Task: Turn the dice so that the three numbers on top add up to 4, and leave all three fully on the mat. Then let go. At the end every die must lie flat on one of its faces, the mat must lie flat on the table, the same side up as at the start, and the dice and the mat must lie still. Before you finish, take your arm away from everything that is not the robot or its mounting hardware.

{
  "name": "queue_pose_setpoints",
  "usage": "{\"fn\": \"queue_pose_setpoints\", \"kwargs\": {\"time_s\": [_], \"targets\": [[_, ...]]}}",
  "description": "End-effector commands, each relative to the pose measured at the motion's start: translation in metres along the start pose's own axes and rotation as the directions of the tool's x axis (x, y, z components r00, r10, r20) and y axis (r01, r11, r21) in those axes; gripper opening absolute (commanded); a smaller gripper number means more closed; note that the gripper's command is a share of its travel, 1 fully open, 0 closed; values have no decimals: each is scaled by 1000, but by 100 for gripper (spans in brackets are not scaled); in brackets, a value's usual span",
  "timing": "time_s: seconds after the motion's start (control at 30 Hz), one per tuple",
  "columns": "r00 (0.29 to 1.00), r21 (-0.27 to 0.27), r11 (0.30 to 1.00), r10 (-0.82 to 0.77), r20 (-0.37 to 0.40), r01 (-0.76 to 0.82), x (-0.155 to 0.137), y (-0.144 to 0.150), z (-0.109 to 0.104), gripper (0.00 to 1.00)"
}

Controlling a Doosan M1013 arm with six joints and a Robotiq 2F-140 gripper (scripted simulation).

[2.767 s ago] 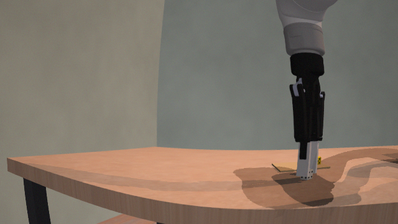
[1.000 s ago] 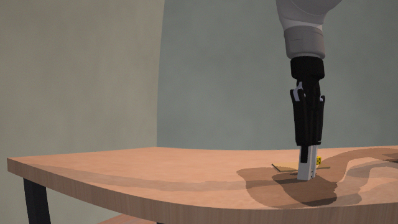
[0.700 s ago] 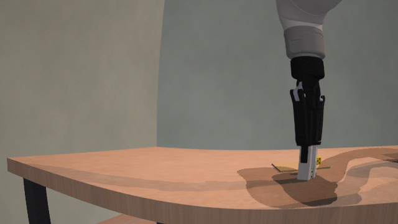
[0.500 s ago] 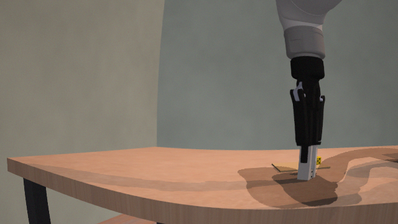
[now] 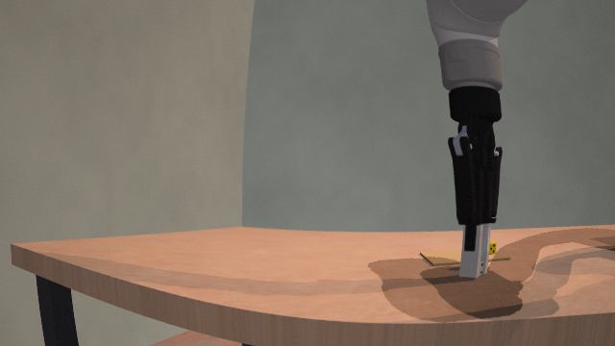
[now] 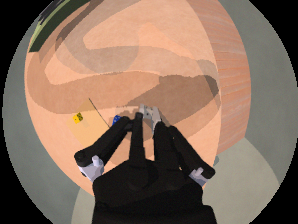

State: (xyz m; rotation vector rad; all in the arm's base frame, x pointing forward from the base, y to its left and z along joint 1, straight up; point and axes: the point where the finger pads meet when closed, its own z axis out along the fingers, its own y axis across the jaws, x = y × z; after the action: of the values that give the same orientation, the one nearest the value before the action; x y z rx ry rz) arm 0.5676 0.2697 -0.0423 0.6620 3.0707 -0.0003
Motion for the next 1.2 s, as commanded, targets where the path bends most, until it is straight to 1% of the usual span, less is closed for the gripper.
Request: {"fn": "queue_pose_setpoints", "kwargs": {"time_s": [0.0,0.1,0.2,0.27,0.43,0.57,0.67,1.03,1.1,1.17], "targets": [[1000,0,1000,0,0,0,0,0,-5,9],[1000,0,1000,0,0,0,0,0,-19,9],[1000,0,1000,0,0,0,0,0,-39,9],[1000,0,1000,0,0,0,0,0,-39,9],[1000,0,1000,0,0,0,0,0,-76,9],[1000,0,1000,0,0,0,0,0,-95,9],[1000,0,1000,0,0,0,0,0,-99,9],[1000,0,1000,-9,0,9,-2,-2,-99,9],[998,0,998,-61,0,61,-12,-14,-100,9],[987,0,987,-160,0,160,-31,-38,-101,9]]}}
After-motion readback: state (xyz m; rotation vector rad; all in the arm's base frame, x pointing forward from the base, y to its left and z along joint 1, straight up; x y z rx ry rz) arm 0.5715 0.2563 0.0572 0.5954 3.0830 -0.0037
